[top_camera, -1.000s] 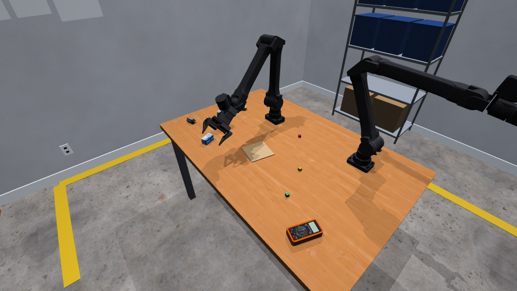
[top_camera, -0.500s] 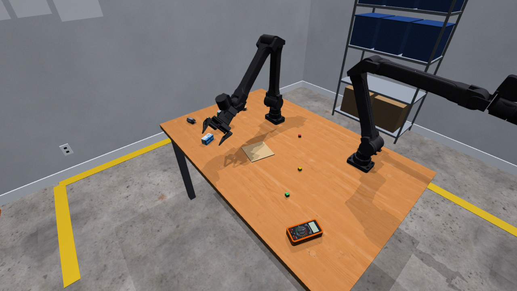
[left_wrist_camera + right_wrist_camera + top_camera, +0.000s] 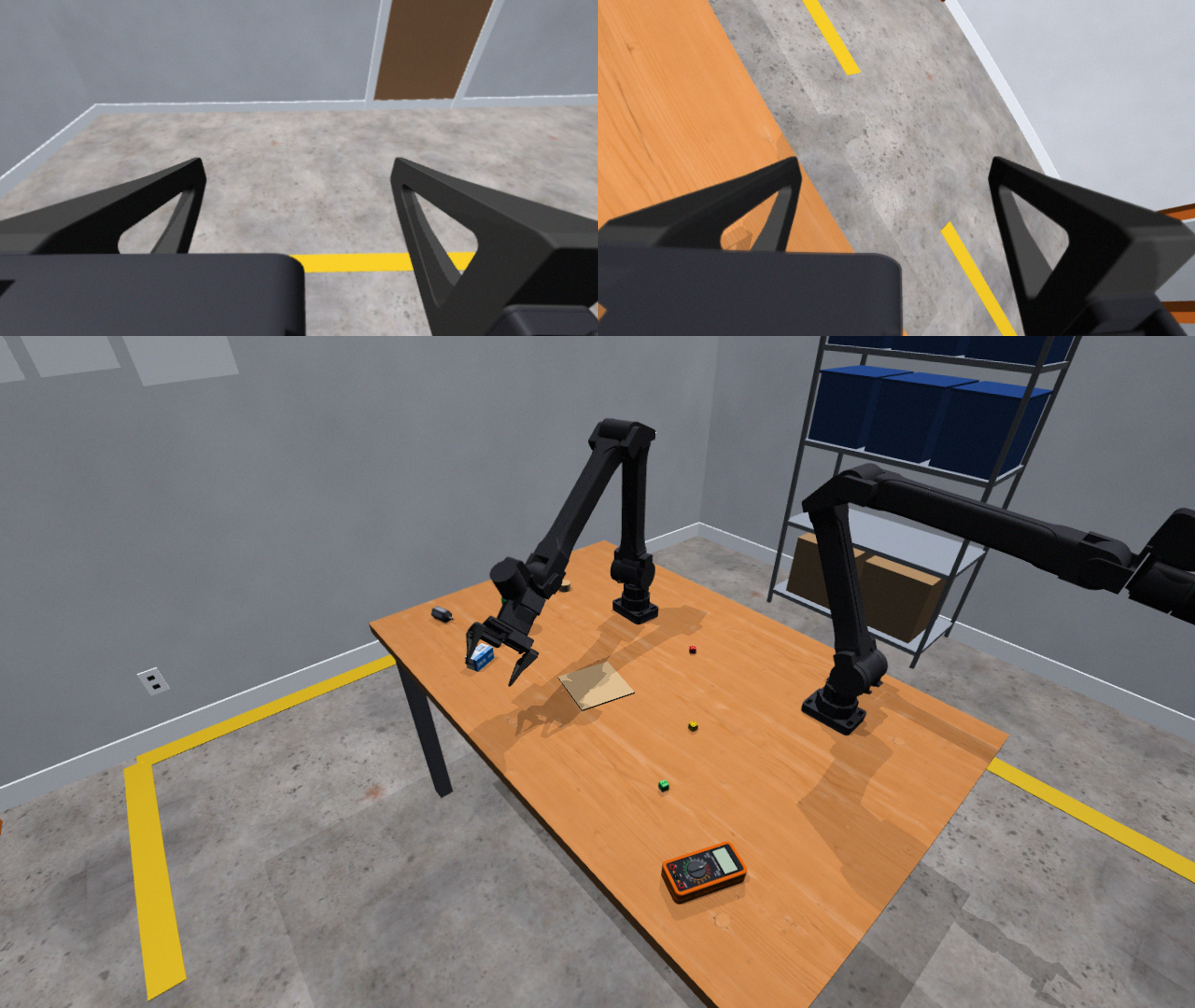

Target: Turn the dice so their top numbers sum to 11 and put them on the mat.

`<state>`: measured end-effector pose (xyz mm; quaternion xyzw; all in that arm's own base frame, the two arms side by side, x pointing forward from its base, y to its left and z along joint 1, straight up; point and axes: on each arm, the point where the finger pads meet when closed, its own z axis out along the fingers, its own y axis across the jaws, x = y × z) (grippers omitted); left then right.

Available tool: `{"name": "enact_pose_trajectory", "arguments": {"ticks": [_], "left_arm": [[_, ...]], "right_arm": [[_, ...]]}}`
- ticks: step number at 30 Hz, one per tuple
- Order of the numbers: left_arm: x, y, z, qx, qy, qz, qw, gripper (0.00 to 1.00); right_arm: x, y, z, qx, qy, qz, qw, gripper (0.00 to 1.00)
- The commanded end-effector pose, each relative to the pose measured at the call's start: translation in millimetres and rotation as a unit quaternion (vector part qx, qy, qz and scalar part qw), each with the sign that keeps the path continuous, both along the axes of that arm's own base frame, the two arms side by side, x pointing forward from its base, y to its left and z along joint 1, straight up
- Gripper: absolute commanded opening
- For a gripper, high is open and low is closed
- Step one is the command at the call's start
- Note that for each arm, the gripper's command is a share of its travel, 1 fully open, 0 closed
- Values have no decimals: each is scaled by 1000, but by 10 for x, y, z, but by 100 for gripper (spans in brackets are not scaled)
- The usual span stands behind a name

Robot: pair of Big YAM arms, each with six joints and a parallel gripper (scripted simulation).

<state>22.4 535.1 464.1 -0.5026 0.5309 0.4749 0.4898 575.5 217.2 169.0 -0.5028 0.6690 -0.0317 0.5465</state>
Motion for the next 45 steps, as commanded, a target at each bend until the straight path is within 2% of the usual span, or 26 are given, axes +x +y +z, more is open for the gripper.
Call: {"name": "enact_pose_trajectory", "arguments": {"ticks": [1,2,3,4,6,8,9,11,12,13,16,18,19,20,23,26,27,31,35,40,41,45], "left_arm": [[-57,95,364,34,-7,7,999,100],[-57,95,364,34,-7,7,999,100],[-57,95,364,34,-7,7,999,100],[-57,95,364,34,-7,7,999,100],[-57,95,364,34,-7,7,999,100],[-57,95,364,34,-7,7,999,100],[-57,95,364,34,-7,7,999,100],[-57,95,364,34,-7,7,999,100],[-57,95,364,34,-7,7,999,100],[-57,95,364,34,-7,7,999,100],[-57,95,364,34,-7,7,999,100],[-57,95,364,34,-7,7,999,100],[-57,95,364,34,-7,7,999,100],[-57,95,364,34,-7,7,999,100],[-57,95,364,34,-7,7,999,100],[-57,95,364,34,-7,7,999,100],[-57,95,364,34,-7,7,999,100],[-57,95,364,34,-7,7,999,100],[-57,95,364,34,-7,7,999,100],[-57,95,364,34,-7,7,999,100],[-57,95,364,34,-7,7,999,100],[-57,95,364,34,-7,7,999,100]], "right_arm": [[220,628,26,2,60,22,998,100],[228,799,-14,-4,84,26,996,100],[228,799,-14,-4,84,26,996,100],[222,979,-54,-11,110,29,993,100],[222,979,-54,-11,110,29,993,100],[167,1358,-133,-30,163,36,986,100],[167,1358,-133,-30,163,36,986,100],[46,1742,-203,-56,216,41,974,100],[46,1742,-203,-56,216,41,974,100],[-39,1928,-233,-71,241,43,967,100],[-138,2107,-258,-87,265,45,959,100],[-371,2432,-294,-123,309,47,942,100],[-371,2432,-294,-123,309,47,942,100],[-501,2576,-303,-141,329,47,933,100],[-501,2576,-303,-141,329,47,933,100],[-904,2923,-305,-196,376,45,905,100],[-904,2923,-305,-196,376,45,905,100],[-1376,3198,-264,-259,413,40,872,100],[-1665,3319,-221,-297,429,36,852,100],[-1752,3349,-205,-308,433,35,846,100],[-1639,3261,-203,-304,437,25,846,100],[-1642,3265,-198,-305,437,25,846,100]]}}
